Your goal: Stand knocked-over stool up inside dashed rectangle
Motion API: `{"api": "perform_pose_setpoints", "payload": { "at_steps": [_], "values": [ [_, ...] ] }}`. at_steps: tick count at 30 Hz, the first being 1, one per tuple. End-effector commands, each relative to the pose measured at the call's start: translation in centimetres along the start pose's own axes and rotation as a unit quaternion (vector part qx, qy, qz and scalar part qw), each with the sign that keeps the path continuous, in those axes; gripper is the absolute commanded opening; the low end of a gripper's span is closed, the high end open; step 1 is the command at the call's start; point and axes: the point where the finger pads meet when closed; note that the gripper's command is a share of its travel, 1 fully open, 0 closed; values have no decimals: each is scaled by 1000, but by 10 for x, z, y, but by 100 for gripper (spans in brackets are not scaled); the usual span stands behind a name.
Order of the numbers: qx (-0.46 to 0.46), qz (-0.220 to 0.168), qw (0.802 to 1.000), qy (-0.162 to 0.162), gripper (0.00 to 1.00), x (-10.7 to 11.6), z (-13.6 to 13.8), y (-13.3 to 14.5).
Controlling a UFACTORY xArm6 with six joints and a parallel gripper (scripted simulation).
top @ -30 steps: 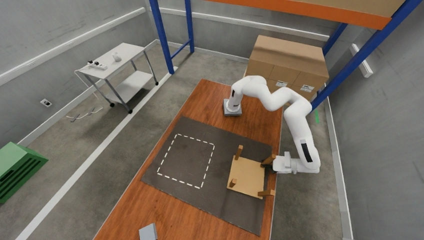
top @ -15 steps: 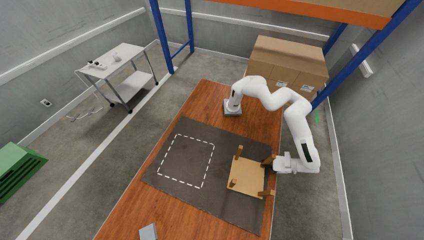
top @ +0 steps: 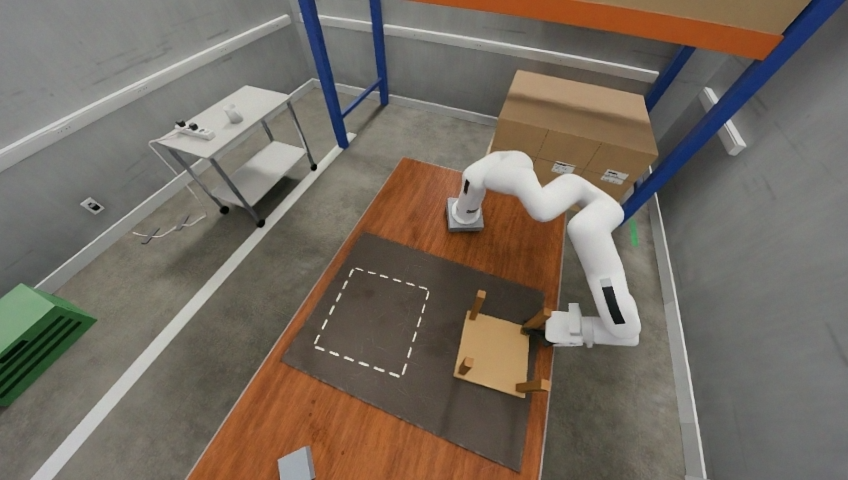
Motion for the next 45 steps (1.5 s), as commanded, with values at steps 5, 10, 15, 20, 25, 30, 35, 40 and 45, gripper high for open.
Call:
{"api": "perform_pose_setpoints", "payload": {
  "at_steps": [5, 10, 15, 20, 25, 30, 35, 40, 45],
  "values": [
    [-2, -10, 1000, -2, 25, 3, -1, -5],
    [-2, -15, 1000, -3, 25, 3, 0, -7],
    [-2, -26, 1000, -5, 25, 4, 1, -12],
    [-2, -41, 999, -7, 25, 5, 2, -18],
    [-3, -51, 999, -9, 25, 6, 2, -23],
    [-3, -72, 997, -13, 25, 7, 4, -32],
    [-3, -96, 995, -16, 25, 7, 6, -42],
    [-4, -123, 992, -21, 25, 7, 8, -55],
    [-4, -141, 990, -24, 25, 7, 9, -63]
  ]
}}
Point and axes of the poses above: the point where the finger pads meet when closed, its own x axis back along the fingers, its own z axis across the jaws, y = z × x, and after that the axes turned 11 degrees about x, right-handed
